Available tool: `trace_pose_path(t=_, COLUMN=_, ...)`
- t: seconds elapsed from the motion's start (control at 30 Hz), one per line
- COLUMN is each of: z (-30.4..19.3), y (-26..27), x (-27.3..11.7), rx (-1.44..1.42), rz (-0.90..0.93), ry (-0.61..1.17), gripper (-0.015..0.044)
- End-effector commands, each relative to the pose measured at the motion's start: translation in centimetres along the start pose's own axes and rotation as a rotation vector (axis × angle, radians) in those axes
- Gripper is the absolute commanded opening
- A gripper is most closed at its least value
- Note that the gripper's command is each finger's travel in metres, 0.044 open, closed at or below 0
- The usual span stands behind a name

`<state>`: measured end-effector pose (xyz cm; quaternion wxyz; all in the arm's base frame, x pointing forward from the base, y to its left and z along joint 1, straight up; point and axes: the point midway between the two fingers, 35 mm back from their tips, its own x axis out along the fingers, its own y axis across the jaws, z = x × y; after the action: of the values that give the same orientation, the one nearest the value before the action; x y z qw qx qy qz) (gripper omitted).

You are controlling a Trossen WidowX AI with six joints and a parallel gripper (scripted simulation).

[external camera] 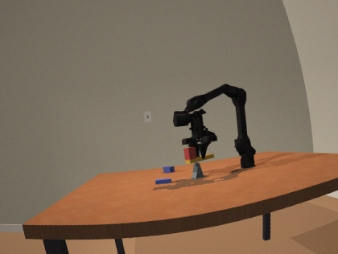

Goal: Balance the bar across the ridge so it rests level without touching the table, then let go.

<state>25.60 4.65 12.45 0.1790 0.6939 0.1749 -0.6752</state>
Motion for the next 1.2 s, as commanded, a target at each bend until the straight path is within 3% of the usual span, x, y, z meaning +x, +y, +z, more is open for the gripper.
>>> trace_pose_path(t=0.0, z=-0.06, y=-0.05, x=0.05, rx=0.005, rz=-0.003, ry=0.003, gripper=0.0000)
trace_pose_path(t=1.17, z=-0.08, y=-0.05, x=0.35, rx=0.005, rz=-0.003, ry=0.003, gripper=0.0000)
